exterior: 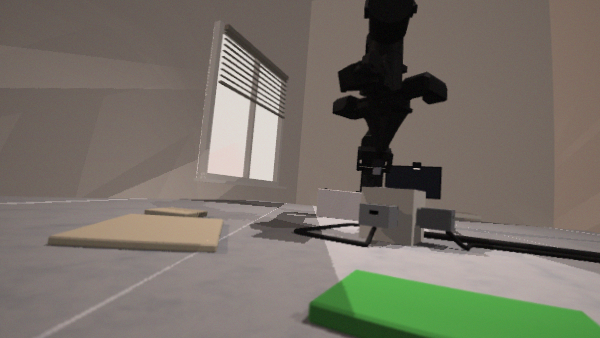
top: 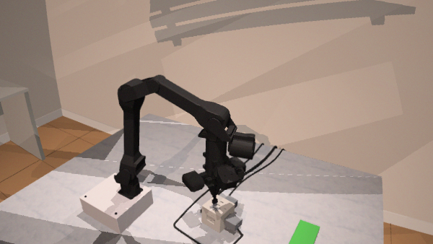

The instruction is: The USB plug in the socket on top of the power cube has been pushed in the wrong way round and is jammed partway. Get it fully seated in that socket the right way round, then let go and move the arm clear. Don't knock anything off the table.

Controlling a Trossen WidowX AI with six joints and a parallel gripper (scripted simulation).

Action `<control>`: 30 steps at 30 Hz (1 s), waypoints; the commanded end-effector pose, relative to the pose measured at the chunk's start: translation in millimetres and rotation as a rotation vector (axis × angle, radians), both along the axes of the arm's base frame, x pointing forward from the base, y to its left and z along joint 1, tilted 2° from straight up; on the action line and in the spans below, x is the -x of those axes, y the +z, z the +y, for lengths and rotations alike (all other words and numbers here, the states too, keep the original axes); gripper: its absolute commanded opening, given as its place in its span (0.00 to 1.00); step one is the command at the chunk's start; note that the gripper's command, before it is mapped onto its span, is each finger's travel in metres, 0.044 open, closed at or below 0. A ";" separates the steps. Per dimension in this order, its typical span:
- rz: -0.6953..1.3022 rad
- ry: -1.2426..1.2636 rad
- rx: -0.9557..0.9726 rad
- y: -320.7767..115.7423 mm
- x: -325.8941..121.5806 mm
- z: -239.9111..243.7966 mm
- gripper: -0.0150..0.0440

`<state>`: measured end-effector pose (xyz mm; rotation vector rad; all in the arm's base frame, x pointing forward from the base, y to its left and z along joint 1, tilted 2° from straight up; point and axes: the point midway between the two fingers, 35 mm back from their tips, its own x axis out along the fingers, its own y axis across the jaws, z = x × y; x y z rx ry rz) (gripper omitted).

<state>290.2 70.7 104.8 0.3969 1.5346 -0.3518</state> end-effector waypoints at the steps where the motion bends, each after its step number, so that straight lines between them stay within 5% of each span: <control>1: 0.004 -0.105 -0.001 -0.3 0.3 -0.1 0.25; 30: 0.025 -0.864 -0.008 -0.4 0.3 -0.1 0.25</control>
